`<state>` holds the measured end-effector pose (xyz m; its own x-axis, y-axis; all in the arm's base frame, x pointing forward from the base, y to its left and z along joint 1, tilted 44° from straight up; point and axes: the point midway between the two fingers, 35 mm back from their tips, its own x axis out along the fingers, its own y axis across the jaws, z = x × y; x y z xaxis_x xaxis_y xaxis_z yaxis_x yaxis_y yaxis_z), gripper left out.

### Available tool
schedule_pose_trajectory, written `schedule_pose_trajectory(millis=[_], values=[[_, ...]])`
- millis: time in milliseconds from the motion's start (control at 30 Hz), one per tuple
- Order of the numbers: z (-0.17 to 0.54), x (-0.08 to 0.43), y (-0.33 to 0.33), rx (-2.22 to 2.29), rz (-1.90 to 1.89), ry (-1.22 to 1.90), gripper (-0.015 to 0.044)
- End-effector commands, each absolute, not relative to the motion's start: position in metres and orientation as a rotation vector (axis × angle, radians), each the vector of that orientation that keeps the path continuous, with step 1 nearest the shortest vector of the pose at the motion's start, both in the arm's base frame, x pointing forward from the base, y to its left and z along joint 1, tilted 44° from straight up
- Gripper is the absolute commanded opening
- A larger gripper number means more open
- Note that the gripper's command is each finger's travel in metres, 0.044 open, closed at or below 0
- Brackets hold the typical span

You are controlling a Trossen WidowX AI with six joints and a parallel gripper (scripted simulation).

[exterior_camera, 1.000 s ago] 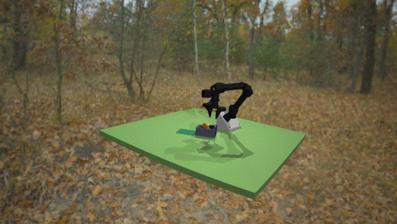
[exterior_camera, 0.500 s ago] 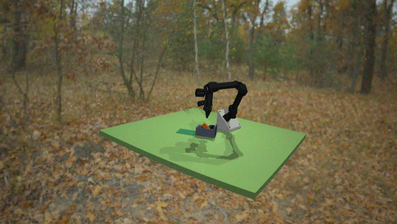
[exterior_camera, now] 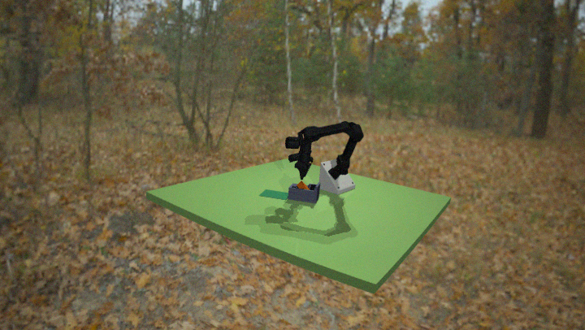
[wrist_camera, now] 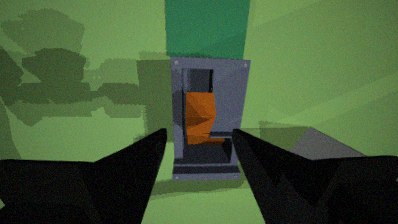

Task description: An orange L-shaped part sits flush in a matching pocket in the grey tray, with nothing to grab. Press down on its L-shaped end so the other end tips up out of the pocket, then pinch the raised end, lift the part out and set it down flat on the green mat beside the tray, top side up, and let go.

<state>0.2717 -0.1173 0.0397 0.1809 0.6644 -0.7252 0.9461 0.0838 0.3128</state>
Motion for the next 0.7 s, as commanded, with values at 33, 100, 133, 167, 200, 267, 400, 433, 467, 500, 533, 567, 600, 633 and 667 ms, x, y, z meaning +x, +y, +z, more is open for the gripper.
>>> schedule_pose_trajectory(millis=[33, 100, 133, 167, 200, 267, 400, 433, 467, 500, 533, 567, 600, 633, 667], values=[[0.036, 0.273, -0.114, 1.662, -0.441, 1.55, 0.028], [0.034, 0.274, -0.112, 1.662, -0.441, 1.55, 0.028], [0.033, 0.274, -0.111, 1.662, -0.441, 1.55, 0.028], [0.031, 0.275, -0.11, 1.662, -0.441, 1.55, 0.028], [0.03, 0.275, -0.109, 1.662, -0.441, 1.55, 0.028], [0.028, 0.276, -0.107, 1.662, -0.441, 1.55, 0.028], [0.023, 0.277, -0.103, 1.662, -0.441, 1.55, 0.028], [0.022, 0.278, -0.102, 1.662, -0.441, 1.55, 0.028], [0.021, 0.278, -0.1, 1.662, -0.441, 1.55, 0.028], [0.02, 0.278, -0.099, 1.662, -0.441, 1.55, 0.028], [0.018, 0.279, -0.098, 1.662, -0.441, 1.55, 0.028], [0.017, 0.279, -0.097, 1.662, -0.441, 1.55, 0.028], [0.016, 0.279, -0.096, 1.662, -0.441, 1.55, 0.028], [0.015, 0.279, -0.095, 1.662, -0.441, 1.55, 0.028], [0.014, 0.28, -0.094, 1.663, -0.441, 1.55, 0.028]])
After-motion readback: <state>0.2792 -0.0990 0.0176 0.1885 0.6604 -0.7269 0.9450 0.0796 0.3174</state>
